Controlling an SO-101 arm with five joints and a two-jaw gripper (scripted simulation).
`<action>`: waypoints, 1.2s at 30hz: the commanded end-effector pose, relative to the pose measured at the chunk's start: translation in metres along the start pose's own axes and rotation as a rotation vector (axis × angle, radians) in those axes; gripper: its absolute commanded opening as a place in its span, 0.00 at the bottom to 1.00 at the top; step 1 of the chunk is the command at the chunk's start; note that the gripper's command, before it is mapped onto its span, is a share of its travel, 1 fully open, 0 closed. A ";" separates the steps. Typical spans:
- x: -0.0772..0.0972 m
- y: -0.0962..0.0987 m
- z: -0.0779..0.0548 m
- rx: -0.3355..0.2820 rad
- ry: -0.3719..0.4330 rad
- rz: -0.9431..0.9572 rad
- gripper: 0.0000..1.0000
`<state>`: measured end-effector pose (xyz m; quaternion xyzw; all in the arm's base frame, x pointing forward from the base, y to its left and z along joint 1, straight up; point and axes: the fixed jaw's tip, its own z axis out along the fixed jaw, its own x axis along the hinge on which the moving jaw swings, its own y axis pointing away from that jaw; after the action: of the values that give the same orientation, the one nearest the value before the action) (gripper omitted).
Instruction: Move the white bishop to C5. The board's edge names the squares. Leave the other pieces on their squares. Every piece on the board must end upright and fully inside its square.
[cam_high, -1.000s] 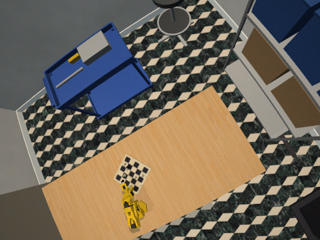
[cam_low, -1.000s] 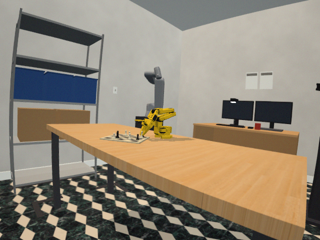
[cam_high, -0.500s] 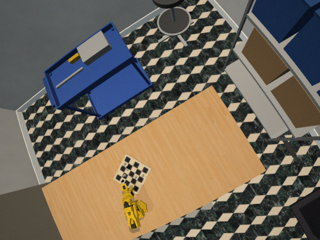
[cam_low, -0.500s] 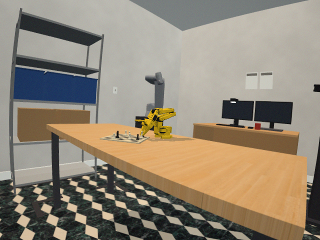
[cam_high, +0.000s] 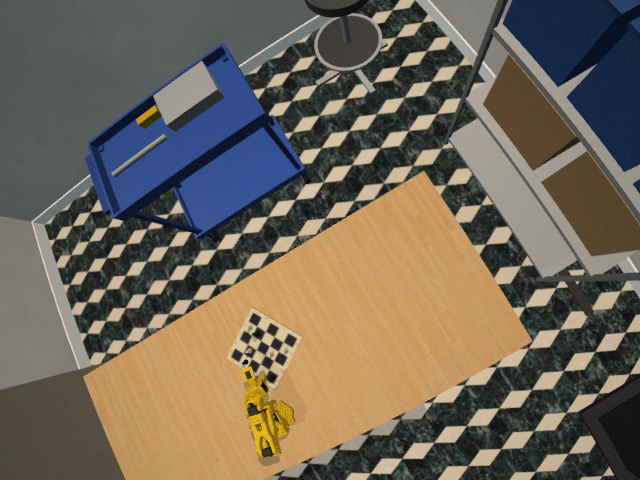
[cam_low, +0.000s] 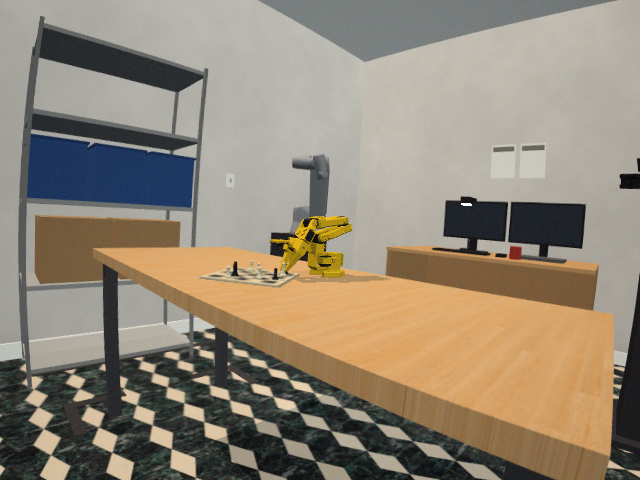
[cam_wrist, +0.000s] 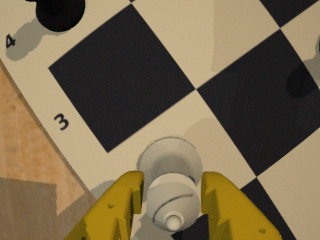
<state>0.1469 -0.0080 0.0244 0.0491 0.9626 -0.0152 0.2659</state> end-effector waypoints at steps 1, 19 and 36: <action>-0.001 -0.001 -0.001 0.001 0.000 0.001 0.10; -0.004 -0.003 -0.003 0.009 -0.001 0.012 0.10; -0.004 -0.003 -0.003 0.009 -0.001 0.012 0.06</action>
<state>0.1487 -0.0100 0.0274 0.0546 0.9616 -0.0169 0.2683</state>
